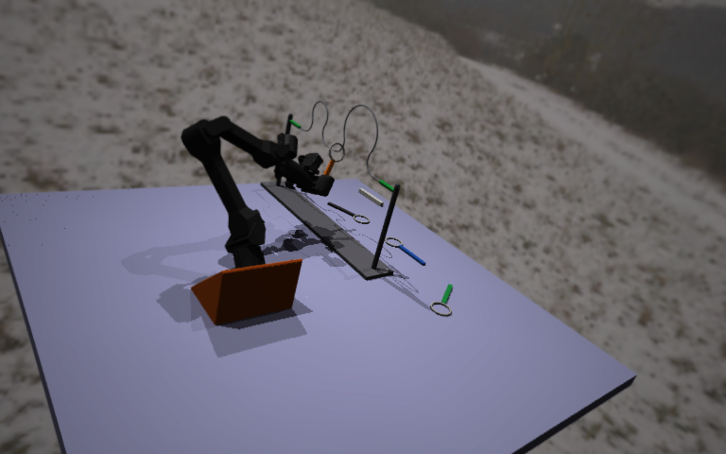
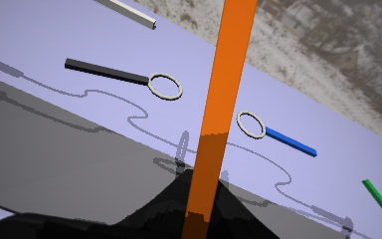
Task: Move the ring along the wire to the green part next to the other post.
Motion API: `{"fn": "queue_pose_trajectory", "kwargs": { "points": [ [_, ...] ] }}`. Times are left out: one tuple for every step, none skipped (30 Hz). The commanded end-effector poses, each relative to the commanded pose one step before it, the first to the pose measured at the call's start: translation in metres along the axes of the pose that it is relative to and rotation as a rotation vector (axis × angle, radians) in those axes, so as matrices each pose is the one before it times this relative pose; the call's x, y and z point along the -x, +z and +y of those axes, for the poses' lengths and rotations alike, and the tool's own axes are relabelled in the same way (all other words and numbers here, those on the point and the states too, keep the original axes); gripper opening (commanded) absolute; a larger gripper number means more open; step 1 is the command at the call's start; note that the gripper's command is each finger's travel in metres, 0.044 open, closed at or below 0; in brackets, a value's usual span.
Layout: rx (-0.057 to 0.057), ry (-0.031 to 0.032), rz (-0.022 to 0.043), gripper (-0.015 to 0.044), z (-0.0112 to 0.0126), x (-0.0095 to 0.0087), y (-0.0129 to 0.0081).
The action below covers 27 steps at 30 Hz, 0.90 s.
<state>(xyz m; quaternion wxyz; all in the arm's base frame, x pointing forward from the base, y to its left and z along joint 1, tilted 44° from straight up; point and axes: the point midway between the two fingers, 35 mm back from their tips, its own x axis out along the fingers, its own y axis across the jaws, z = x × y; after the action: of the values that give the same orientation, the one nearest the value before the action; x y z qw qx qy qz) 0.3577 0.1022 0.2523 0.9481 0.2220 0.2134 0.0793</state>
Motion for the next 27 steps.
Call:
{"fn": "queue_pose_trajectory", "kwargs": {
  "points": [
    [0.0787,-0.04131,0.00433,-0.015,-0.0145,0.00433,0.002],
    [0.0204,-0.01142,0.00254,-0.015,-0.00368,0.00048,0.00004],
    [0.0208,-0.0116,0.00258,-0.015,-0.00373,0.00048,0.00004],
    [0.0208,-0.01165,0.00259,-0.015,-0.00374,0.00048,0.00003],
    [0.0208,-0.01164,0.00259,-0.015,-0.00374,0.00047,0.00002],
    [0.021,-0.01173,0.00261,-0.015,-0.00375,0.00048,0.00004],
    [0.0213,-0.01188,0.00265,-0.015,-0.00378,0.0005,0.00006],
    [0.0214,-0.01196,0.00267,-0.015,-0.00381,0.0005,0.00005],
    [0.0215,-0.01198,0.00268,-0.015,-0.00382,0.00049,0.00004],
    [0.0215,-0.01197,0.00268,-0.015,-0.00382,0.00048,0.00002],
    [0.0216,-0.012,0.0027,-0.015,-0.00382,0.00049,0.00005],
    [0.0217,-0.01206,0.00271,-0.015,-0.00383,0.0005,0.00006],
    [0.0217,-0.01209,0.00272,-0.015,-0.00384,0.0005,0.00006],
    [0.0218,-0.0121,0.00272,-0.015,-0.00385,0.0005,0.00005],
    [0.0218,-0.0121,0.00272,-0.015,-0.00385,0.00049,0.00003],
    [0.0218,-0.0121,0.00272,-0.015,-0.00384,0.0005,0.00005],
    [0.0218,-0.01212,0.00273,-0.015,-0.00385,0.00051,0.00007],
    [0.0218,-0.01213,0.00273,-0.015,-0.00385,0.00051,0.00006],
    [0.0218,-0.01213,0.00274,-0.015,-0.00385,0.0005,0.00005],
    [0.0218,-0.01213,0.00274,-0.015,-0.00386,0.00049,0.00003],
    [0.0218,-0.01212,0.00274,-0.015,-0.00385,0.0005,0.00006],
    [0.0218,-0.01212,0.00274,-0.015,-0.00385,0.00051,0.00007],
    [0.0219,-0.01212,0.00274,-0.015,-0.00385,0.00051,0.00007],
    [0.016,-0.00889,0.002,-0.015,-0.00283,0.00035,0.00001],
    [0.0163,-0.00906,0.00206,-0.015,-0.00288,0.00037,0.00003],
    [0.0195,-0.0108,0.00242,-0.015,-0.00343,0.00044,0.00004],
    [0.0215,-0.01192,0.00267,-0.015,-0.00379,0.0005,0.00008]
  ]
}}
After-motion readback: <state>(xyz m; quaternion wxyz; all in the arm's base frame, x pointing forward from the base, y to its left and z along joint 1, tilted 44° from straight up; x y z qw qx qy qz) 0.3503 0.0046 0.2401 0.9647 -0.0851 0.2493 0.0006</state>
